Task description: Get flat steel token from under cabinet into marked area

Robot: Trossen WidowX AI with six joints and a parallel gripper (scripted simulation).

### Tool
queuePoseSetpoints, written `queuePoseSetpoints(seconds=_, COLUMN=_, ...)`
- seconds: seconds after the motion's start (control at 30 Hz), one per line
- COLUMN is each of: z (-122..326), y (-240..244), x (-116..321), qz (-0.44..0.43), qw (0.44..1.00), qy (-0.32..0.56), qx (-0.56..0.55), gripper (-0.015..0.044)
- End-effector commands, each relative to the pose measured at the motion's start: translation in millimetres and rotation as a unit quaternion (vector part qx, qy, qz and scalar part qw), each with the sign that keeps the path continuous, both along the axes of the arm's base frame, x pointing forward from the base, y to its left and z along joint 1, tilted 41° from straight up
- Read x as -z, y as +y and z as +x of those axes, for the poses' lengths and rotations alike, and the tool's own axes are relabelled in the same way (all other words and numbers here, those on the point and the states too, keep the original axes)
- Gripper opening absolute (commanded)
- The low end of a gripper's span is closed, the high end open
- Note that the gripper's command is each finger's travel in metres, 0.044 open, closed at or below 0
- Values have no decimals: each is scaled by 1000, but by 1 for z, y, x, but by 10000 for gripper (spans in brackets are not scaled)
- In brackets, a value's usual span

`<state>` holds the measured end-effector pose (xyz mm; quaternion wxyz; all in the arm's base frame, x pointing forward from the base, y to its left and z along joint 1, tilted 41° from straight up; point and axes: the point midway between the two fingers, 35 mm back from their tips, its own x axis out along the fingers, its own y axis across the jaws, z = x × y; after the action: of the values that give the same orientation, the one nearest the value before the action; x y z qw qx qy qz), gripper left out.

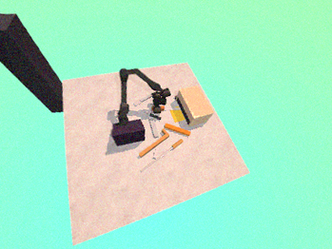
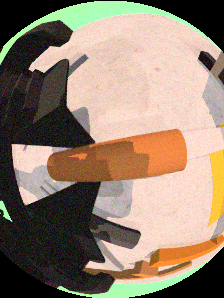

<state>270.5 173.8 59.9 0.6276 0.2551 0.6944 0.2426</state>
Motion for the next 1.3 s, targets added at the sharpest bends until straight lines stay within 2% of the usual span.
queuePoseSetpoints(seconds=0.0, z=-7, y=0, x=0, qz=-1, qw=1000, qy=1, qx=0, gripper=0)
queuePoseSetpoints(seconds=1.27, z=-53, y=1, x=-5, qz=-1, qw=1000, qy=2, qx=0, gripper=0)
